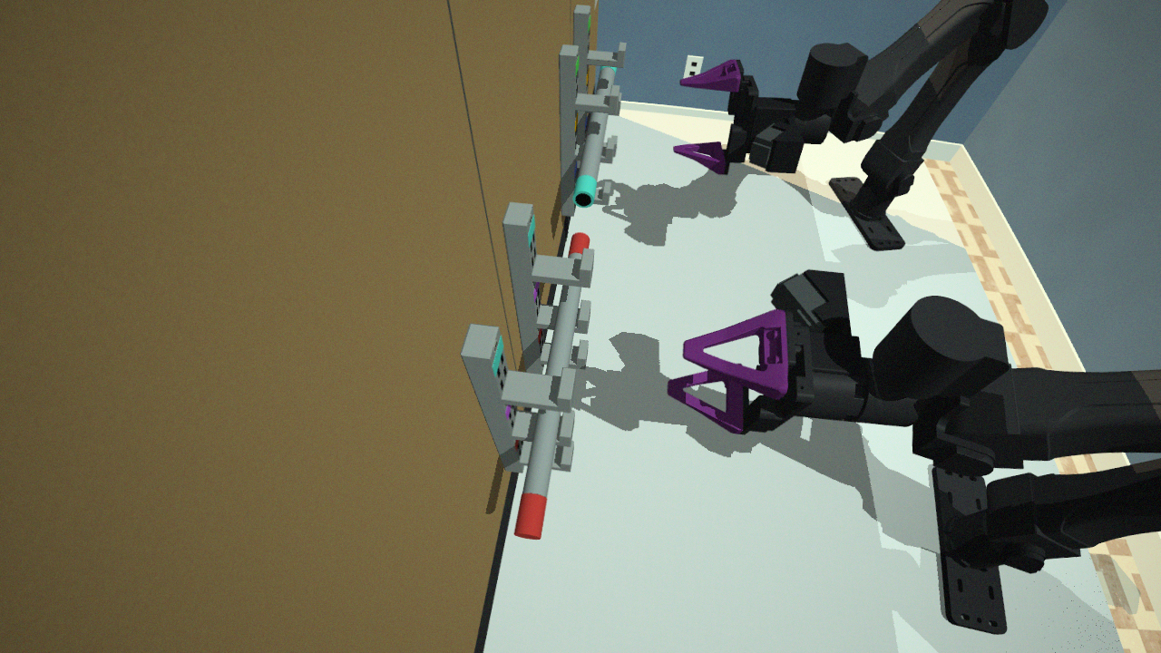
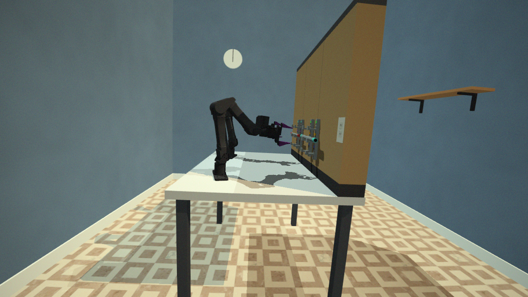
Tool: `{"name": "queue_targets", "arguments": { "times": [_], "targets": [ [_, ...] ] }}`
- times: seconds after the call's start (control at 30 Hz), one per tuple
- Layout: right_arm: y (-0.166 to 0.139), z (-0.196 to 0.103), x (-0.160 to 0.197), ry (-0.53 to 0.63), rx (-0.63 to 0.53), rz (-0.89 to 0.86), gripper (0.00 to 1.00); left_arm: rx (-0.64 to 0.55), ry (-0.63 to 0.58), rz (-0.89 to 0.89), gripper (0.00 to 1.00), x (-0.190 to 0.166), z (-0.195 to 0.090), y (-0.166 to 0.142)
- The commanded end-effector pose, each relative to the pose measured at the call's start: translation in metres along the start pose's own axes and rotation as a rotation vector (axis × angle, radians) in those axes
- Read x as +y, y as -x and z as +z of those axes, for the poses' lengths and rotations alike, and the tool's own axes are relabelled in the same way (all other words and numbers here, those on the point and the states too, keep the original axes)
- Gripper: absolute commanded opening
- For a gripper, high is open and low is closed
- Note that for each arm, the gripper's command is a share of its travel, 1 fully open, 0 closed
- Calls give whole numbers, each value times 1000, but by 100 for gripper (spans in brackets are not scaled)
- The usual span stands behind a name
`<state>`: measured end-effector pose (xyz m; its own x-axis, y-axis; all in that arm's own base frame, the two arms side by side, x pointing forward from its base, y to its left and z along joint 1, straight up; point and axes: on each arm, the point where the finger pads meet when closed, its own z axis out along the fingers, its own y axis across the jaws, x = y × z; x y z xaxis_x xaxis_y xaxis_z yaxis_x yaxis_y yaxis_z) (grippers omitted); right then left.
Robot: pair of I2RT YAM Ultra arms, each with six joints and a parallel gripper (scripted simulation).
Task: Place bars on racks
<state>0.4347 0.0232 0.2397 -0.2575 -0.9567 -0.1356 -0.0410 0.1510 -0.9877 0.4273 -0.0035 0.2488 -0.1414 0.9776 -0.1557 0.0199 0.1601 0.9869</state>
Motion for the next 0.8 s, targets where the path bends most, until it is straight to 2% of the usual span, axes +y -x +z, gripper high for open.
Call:
{"name": "queue_targets", "arguments": {
  "times": [0.0, 0.3, 0.77],
  "targets": [
    [6, 1, -9, -64, -4, -29, 100, -5, 34, 48, 100, 0, 2, 4],
    [7, 5, 3, -79, 13, -136, 100, 4, 43, 156, 100, -12, 6, 4],
    [7, 5, 3, -79, 13, -136, 100, 4, 43, 156, 100, -13, 12, 4]
  ]
}}
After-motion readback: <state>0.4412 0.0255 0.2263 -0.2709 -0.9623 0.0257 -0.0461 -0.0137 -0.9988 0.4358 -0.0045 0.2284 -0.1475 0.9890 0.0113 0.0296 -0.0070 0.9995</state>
